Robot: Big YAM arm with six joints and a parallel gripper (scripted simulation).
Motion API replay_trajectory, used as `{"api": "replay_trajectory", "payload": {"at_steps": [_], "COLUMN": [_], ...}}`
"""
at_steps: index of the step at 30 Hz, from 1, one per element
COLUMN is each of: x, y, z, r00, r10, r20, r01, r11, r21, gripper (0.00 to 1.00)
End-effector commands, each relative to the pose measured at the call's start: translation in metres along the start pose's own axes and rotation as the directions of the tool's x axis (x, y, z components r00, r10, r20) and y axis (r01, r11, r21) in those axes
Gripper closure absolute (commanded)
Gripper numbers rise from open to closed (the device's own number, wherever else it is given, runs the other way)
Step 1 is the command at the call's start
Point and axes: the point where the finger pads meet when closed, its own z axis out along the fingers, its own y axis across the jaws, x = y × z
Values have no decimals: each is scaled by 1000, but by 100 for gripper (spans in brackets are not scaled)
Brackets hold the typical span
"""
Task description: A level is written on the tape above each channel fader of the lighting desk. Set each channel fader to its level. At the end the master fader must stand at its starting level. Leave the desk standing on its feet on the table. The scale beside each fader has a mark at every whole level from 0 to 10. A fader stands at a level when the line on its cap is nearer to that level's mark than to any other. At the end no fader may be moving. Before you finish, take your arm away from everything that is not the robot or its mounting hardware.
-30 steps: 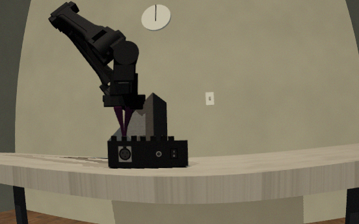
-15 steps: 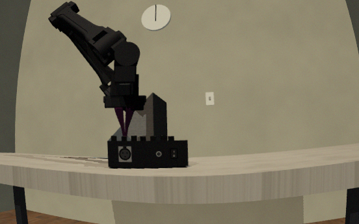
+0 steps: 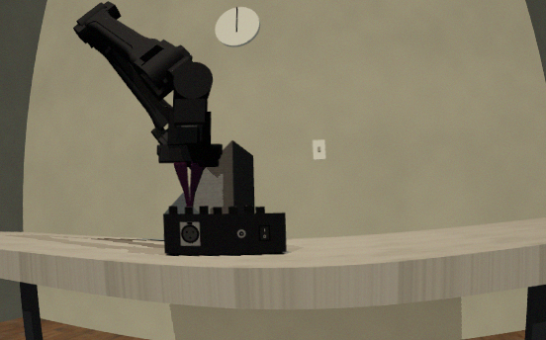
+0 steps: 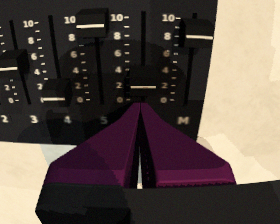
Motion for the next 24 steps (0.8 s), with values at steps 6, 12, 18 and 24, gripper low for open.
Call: {"api": "replay_trajectory", "payload": {"at_steps": [6, 12, 18, 24], "x": [-21, -21, -21, -20], "y": [-5, -5, -5, -4], "z": [-8, -8, -8, -7], "r00": [999, 999, 1000, 1000], "r10": [13, 13, 11, 7], "r20": [30, 30, 28, 23], "r01": [-13, -13, -11, -7], "r11": [1000, 1000, 1000, 1000], "r21": [4, 4, 4, 4], "gripper": [100, 100, 100, 100]}}
